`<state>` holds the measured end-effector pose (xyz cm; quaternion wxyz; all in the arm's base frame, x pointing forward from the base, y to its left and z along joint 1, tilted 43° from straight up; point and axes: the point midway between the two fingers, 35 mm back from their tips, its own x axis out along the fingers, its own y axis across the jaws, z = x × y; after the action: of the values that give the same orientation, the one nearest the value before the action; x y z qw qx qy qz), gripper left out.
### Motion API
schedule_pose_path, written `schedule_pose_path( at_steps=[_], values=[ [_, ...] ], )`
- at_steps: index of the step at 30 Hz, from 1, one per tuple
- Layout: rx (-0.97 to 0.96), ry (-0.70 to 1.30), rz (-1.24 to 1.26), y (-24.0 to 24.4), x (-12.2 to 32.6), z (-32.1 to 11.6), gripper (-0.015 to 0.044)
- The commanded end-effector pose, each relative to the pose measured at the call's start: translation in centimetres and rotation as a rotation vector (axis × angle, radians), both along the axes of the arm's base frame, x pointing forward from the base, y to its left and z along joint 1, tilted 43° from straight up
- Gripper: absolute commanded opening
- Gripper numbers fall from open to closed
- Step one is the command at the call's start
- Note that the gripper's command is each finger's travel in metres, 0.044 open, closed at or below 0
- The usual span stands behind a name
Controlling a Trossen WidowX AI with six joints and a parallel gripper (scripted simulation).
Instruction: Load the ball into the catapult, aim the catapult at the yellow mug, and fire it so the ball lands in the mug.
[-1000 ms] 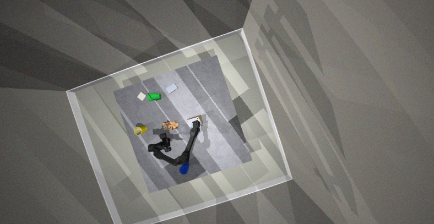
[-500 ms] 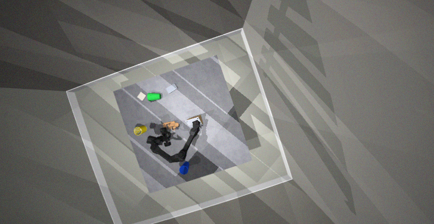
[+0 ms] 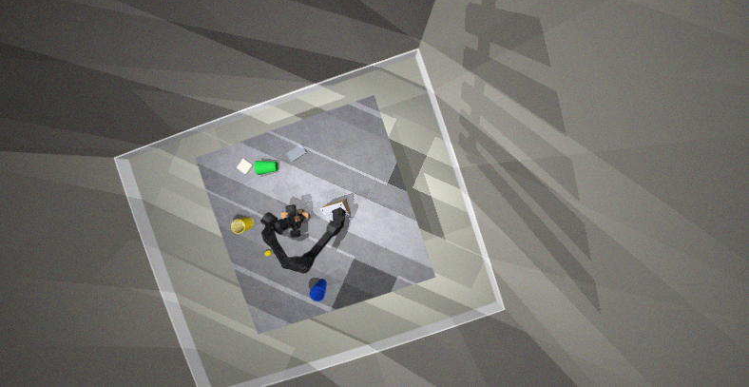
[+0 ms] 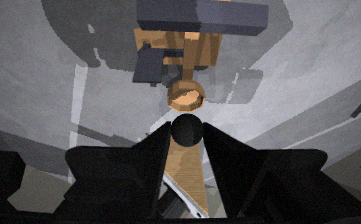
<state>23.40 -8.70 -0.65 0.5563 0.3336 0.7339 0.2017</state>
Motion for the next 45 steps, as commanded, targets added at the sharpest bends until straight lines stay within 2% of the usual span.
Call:
schedule_pose_path(
  at_steps=[1,24,34,40,42,43,45],
  values=[
    [0.005,0.004,0.015,0.5,-0.2,-0.6,0.0000],
    [-0.002,-0.006,0.018,1.6,0.3,-2.0,0.0000],
    [-0.003,-0.005,0.016,1.4,0.3,-1.8,0.0262],
    [-0.025,0.015,-0.055,-5.0,-1.4,5.2,0.0420],
    [-0.026,0.018,-0.064,-5.7,-1.8,6.2,0.0440],
    [-0.023,0.013,-0.062,-4.5,-1.0,4.3,0.0440],
    [-0.053,-0.007,-0.092,-5.2,0.1,3.9,0.0440]
  ],
)
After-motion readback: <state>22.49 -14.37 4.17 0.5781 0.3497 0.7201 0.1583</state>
